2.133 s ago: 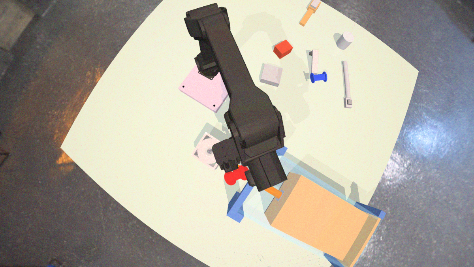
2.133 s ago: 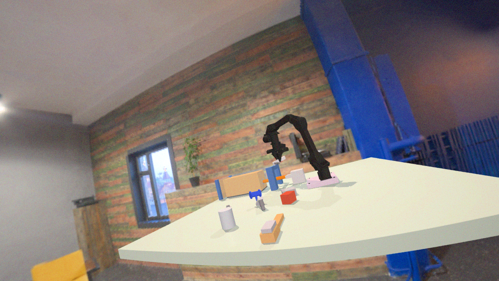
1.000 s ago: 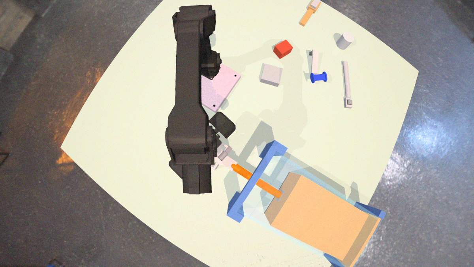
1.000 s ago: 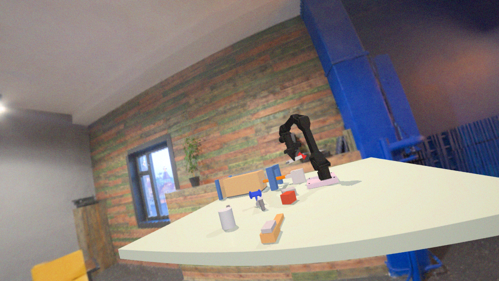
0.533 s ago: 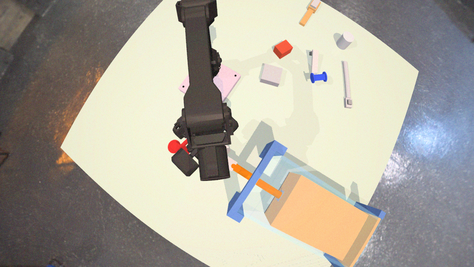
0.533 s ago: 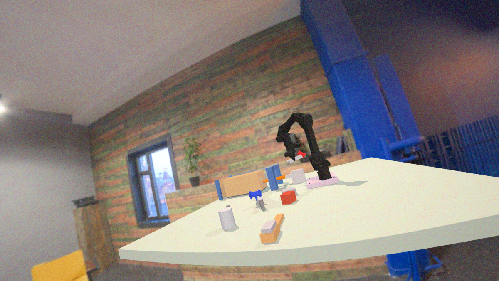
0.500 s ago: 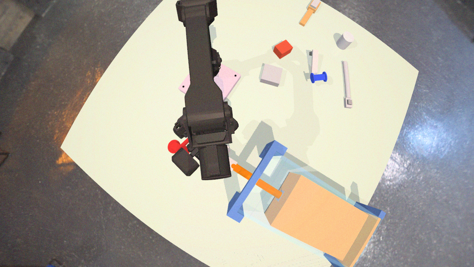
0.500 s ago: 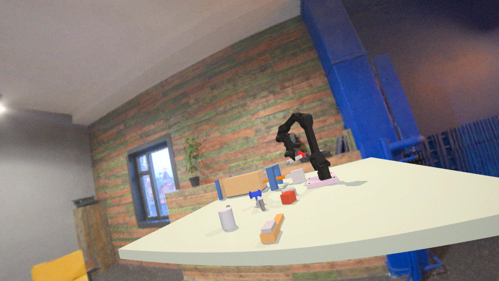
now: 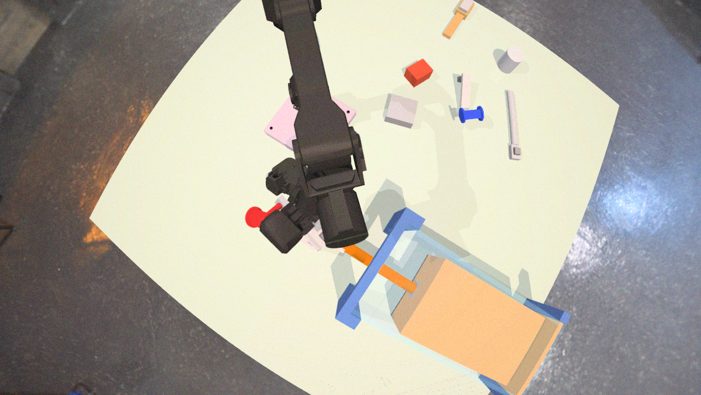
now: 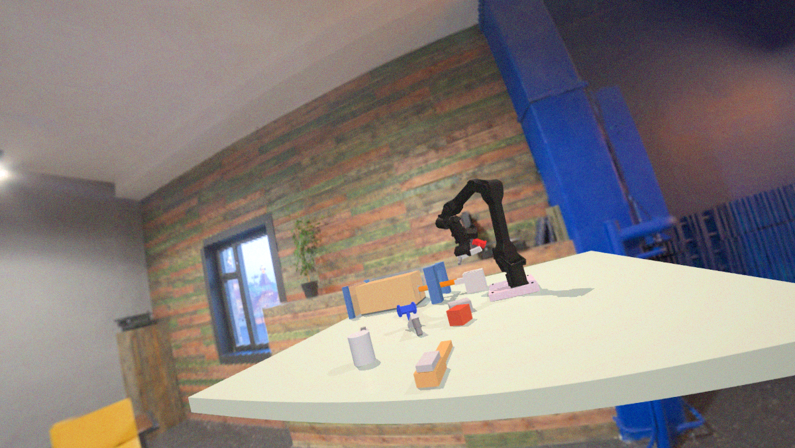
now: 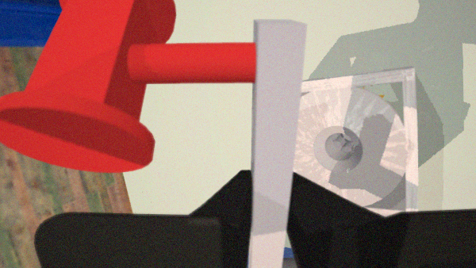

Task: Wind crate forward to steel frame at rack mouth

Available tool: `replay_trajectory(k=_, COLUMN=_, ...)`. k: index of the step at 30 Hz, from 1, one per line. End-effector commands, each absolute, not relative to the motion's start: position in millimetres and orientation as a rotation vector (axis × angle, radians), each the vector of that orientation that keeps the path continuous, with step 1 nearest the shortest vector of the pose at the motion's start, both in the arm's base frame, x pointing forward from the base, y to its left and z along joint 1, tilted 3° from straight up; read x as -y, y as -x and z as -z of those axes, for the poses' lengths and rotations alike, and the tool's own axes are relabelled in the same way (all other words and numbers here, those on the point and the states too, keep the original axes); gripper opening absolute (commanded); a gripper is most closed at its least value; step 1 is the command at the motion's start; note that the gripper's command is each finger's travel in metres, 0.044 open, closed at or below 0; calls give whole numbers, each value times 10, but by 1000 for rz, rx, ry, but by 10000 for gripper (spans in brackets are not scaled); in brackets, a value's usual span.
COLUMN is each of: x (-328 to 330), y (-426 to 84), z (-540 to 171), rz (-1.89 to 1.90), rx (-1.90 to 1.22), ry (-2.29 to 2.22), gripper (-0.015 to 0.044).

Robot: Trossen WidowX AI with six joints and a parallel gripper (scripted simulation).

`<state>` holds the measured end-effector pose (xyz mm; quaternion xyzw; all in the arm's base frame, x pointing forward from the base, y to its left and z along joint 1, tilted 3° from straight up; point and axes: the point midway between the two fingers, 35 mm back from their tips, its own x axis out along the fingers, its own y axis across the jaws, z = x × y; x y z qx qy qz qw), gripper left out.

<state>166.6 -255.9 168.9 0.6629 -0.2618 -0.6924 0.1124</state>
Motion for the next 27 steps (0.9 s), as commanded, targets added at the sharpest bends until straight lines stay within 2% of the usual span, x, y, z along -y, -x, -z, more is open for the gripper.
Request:
replay_trajectory(k=1, x=2562, y=-1663, z=-1726, rz=1981, rx=840, ry=-1896, gripper=0)
replay_trajectory(k=27, x=2559, y=-1664, z=-1719, rz=1728, rx=1135, ry=-1550, gripper=0)
